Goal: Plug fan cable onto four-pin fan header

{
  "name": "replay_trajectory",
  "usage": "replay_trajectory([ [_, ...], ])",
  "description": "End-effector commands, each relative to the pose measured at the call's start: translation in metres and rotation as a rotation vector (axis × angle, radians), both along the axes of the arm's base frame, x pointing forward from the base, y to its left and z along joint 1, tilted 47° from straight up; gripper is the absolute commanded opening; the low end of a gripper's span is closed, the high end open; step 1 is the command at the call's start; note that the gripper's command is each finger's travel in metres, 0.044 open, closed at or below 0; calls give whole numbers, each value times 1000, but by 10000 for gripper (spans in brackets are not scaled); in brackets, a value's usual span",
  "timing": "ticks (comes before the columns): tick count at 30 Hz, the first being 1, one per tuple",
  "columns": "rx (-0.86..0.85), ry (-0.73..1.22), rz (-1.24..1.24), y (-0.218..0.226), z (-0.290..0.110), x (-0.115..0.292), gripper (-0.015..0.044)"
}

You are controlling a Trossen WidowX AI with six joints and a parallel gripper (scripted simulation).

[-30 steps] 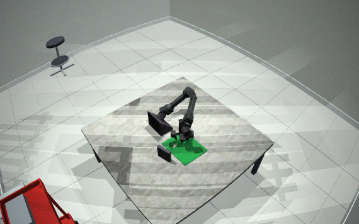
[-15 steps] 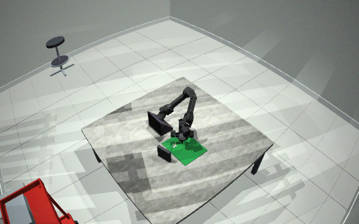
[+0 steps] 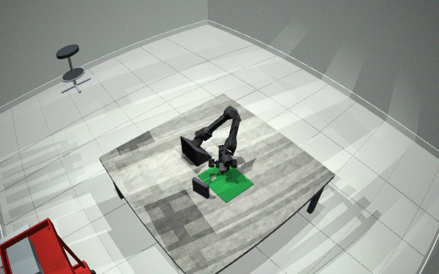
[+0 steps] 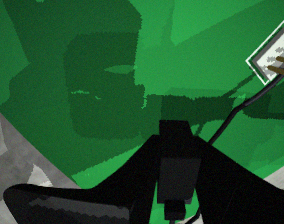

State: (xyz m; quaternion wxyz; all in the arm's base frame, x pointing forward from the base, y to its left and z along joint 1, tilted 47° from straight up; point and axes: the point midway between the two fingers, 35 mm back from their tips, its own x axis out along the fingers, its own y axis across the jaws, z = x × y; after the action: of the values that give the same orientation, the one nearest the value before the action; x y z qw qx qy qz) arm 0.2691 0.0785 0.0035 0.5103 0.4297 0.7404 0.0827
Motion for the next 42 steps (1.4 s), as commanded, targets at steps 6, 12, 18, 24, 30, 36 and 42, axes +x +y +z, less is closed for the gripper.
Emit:
replay_trajectory([
  [6, -2, -8, -11, -35, 31, 6, 0],
  [12, 10, -95, 72, -37, 27, 8, 0],
  [18, 30, -244, 213, -41, 22, 9, 0],
  [24, 50, -393, 355, -46, 17, 11, 0],
  [30, 71, -541, 498, -50, 12, 12, 0],
  [36, 91, -690, 640, -55, 7, 13, 0],
  [42, 112, -838, 783, -60, 2, 13, 0],
])
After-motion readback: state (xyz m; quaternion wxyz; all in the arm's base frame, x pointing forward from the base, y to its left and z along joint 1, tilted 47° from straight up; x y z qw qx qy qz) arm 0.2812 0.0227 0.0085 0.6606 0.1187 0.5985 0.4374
